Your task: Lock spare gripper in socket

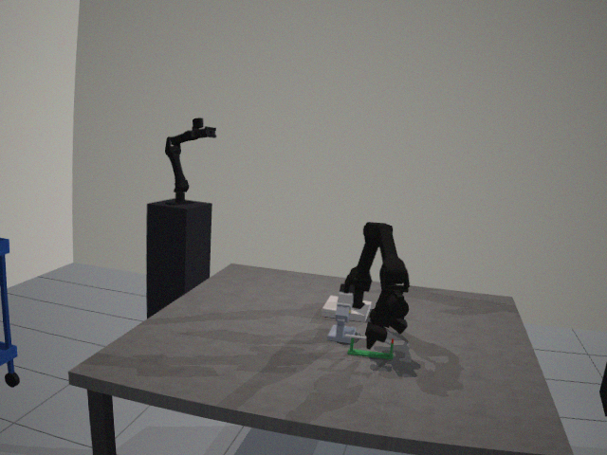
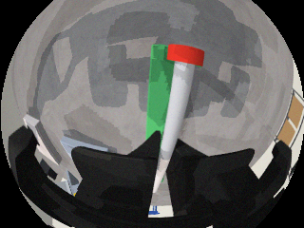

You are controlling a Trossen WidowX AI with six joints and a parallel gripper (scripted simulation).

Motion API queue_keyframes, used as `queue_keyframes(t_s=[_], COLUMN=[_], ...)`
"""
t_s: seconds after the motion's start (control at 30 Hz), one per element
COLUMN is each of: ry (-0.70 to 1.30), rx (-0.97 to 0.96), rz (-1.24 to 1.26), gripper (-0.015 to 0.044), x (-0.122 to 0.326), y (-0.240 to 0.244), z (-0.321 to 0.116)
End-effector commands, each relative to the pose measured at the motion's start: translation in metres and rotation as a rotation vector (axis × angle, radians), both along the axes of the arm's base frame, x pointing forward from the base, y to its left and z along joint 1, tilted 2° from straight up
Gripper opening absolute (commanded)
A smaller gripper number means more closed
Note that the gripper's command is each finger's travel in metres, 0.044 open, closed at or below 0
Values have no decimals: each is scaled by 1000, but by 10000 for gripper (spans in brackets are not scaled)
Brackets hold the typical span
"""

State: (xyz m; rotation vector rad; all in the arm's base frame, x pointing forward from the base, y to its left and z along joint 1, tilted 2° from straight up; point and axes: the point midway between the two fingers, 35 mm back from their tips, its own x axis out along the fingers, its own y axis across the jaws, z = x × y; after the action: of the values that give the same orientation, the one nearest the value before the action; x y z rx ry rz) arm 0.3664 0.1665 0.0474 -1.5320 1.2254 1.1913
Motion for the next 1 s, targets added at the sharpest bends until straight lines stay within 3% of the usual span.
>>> queue_keyframes(t_s=[0.0, 0.53, 0.97], ry=[-11, -11, -4], rx=[1, 1, 8], rz=[-3, -3, -27], gripper=[0, 0, 0], x=[2, -1, -2], y=[0, -3, -3], z=[14, 59, 55])
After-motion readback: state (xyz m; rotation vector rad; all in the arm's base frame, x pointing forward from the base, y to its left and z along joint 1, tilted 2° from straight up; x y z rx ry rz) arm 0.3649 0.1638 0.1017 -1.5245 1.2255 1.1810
